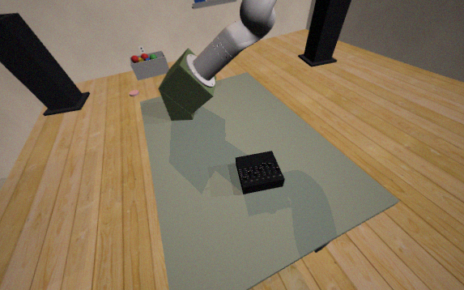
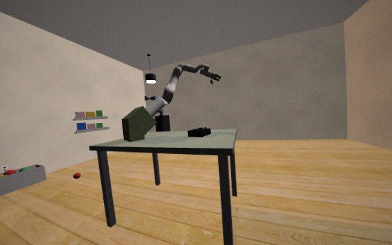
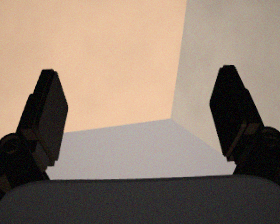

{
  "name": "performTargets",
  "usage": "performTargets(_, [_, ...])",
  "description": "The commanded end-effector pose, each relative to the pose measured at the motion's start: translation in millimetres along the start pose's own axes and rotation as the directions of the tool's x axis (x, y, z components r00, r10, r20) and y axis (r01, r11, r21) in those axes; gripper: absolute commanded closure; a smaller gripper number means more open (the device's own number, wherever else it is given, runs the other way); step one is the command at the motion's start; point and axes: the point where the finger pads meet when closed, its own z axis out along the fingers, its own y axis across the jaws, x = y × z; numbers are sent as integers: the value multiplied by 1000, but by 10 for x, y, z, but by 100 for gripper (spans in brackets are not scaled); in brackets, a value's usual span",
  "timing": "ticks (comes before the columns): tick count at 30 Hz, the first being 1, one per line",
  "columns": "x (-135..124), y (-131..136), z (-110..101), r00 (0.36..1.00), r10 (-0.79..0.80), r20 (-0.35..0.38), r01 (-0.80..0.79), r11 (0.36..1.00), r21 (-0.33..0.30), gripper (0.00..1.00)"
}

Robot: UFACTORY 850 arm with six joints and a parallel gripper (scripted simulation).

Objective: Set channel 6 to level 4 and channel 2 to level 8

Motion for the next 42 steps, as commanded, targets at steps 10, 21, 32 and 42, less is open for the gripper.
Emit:
performTargets(10, [-13, 3, -10, 1000, 0, 2, 0, 1000, -1, 0])
performTargets(21, [108, -71, 96, 1000, 4, -22, -4, 1000, 17, 0])
performTargets(32, [1079, -769, 806, 977, 66, -204, -33, 986, 162, 0])
performTargets(42, [2063, -1631, 1245, 907, 197, -373, -66, 940, 335, 0])
